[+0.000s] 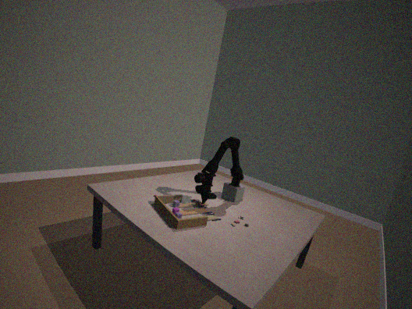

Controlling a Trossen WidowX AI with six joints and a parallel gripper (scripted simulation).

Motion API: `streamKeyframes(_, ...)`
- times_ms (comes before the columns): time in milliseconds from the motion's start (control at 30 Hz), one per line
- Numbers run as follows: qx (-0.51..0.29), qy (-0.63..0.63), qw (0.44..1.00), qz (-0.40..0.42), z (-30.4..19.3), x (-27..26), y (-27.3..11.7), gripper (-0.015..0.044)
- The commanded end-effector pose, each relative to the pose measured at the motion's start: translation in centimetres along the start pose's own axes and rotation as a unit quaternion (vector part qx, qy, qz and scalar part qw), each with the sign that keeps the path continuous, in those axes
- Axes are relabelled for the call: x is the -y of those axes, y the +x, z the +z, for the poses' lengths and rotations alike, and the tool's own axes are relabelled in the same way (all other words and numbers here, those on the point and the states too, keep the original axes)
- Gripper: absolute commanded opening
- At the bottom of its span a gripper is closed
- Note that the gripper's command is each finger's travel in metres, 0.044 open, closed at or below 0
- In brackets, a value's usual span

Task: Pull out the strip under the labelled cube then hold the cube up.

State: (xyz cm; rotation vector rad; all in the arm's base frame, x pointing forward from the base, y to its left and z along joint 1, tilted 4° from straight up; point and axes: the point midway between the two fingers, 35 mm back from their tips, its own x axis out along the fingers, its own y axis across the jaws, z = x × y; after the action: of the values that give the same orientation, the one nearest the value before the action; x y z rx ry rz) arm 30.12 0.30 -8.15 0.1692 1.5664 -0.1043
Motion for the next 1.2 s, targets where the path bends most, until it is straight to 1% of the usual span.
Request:
streamKeyframes(0,-0.015,0.002,1.000,-0.003,-1.6,0.2,0.5,0.0000)
streamKeyframes(1167,-0.017,0.002,1.000,-0.003,-6.1,0.3,0.5,0.0000)
